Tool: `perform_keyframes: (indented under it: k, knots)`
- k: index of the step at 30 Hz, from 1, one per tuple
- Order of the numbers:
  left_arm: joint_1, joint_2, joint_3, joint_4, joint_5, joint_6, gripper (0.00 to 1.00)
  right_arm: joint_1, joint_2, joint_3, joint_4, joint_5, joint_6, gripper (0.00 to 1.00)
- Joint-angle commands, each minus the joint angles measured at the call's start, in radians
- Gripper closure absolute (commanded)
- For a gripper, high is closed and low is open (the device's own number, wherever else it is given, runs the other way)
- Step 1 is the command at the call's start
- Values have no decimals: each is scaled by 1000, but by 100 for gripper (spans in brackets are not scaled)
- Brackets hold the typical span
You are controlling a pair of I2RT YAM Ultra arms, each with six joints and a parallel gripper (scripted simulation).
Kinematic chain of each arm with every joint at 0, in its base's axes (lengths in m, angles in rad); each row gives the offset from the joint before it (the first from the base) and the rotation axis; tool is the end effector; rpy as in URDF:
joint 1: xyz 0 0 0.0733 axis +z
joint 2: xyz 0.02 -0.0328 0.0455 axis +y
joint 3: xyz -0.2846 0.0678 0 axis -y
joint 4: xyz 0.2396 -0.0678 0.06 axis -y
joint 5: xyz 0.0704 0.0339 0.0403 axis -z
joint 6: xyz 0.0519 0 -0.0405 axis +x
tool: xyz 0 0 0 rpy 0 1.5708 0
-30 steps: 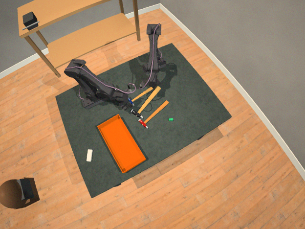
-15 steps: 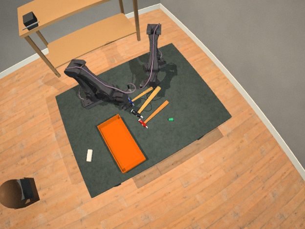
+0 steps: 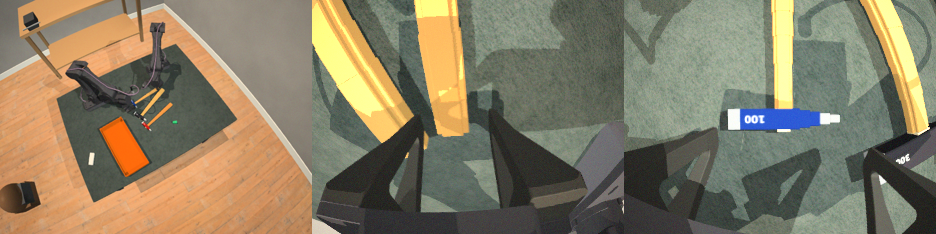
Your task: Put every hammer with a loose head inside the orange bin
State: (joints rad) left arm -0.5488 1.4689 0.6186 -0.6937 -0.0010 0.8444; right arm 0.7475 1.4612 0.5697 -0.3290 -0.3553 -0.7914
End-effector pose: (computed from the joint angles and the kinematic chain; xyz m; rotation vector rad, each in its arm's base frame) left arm 0.1689 -0.1019 0.1392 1.9988 2.3895 0.0077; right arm 0.1533 0.1682 0.1411 -1.9730 1.9116 0.4822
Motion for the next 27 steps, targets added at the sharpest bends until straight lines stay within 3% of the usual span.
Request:
perform_keyframes:
  k: [1, 5, 11, 19, 23, 25, 26, 27]
  knots:
    - [-5, -42, 43, -51, 5, -6, 43, -4, -23, 3, 10, -14, -7, 0]
    - [-2, -83, 85, -133, 6, 0, 0, -4, -23, 3, 10, -14, -7, 0]
    - [0, -126, 152, -243, 4, 10, 0, -4, -23, 3, 10, -14, -7, 0]
    - [21, -66, 150, -239, 4, 16, 0, -4, -23, 3, 10, -14, -7, 0]
    - [-4, -123, 162, -237, -4, -80, 0, -10, -10, 32, -45, -2, -58, 45]
    - [-4, -123, 162, -237, -4, -80, 0, -10, -10, 32, -45, -2, -58, 45]
    - [-14, -154, 164, -236, -4, -127, 0, -11, 14, 53, -73, 13, -89, 56]
    - [-22, -184, 165, -235, 0, -166, 0, -13, 29, 74, -97, 19, -116, 56]
